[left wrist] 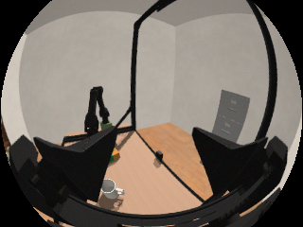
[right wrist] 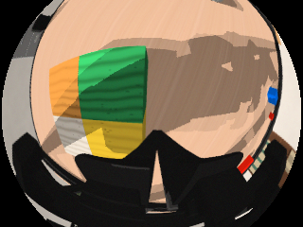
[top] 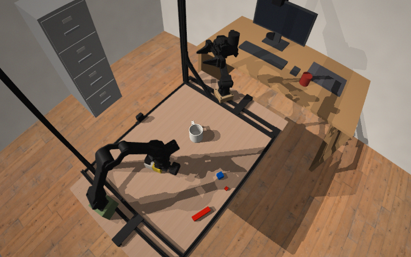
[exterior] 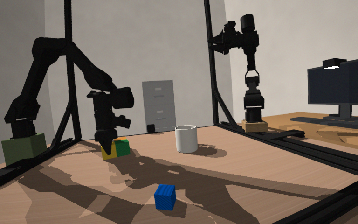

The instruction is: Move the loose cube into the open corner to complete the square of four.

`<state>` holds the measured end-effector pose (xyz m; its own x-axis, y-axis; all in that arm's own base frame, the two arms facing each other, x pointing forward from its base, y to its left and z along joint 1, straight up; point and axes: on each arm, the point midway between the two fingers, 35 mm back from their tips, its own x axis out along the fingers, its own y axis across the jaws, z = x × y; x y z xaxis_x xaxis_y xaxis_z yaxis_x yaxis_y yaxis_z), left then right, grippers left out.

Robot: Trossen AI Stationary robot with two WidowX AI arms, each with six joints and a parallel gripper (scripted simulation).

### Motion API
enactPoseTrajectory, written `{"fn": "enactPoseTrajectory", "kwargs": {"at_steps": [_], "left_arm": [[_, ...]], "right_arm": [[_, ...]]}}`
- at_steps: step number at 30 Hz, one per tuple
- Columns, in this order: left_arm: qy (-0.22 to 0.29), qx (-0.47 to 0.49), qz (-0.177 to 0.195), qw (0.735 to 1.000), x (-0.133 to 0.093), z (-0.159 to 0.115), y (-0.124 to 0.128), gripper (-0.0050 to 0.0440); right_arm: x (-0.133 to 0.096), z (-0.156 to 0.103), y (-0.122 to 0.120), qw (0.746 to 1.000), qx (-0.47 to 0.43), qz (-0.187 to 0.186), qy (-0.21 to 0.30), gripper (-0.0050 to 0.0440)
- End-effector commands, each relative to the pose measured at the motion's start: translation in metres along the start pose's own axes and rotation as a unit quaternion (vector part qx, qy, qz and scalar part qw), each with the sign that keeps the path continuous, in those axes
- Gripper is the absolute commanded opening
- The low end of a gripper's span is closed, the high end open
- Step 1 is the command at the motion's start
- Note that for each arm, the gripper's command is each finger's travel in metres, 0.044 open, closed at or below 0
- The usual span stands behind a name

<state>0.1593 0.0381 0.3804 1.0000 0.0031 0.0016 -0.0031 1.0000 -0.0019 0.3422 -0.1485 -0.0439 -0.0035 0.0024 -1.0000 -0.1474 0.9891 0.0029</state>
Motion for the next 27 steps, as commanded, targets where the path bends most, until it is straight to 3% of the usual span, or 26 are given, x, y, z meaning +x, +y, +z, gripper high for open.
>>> {"fn": "enactPoseTrajectory", "kwargs": {"at_steps": [1,27], "left_arm": [[0.0,0.001,-0.001,1.0,-0.0001,-0.0002,-0.0004,0.04],[0.0,0.001,-0.001,1.0,-0.0001,-0.0002,-0.0004,0.04]], "right_arm": [[-0.0006,0.0004,0.0,1.0,0.001,-0.001,-0.002,0.0],[-0.0006,0.0004,0.0003,1.0,0.001,-0.001,-0.002,0.0]]}}
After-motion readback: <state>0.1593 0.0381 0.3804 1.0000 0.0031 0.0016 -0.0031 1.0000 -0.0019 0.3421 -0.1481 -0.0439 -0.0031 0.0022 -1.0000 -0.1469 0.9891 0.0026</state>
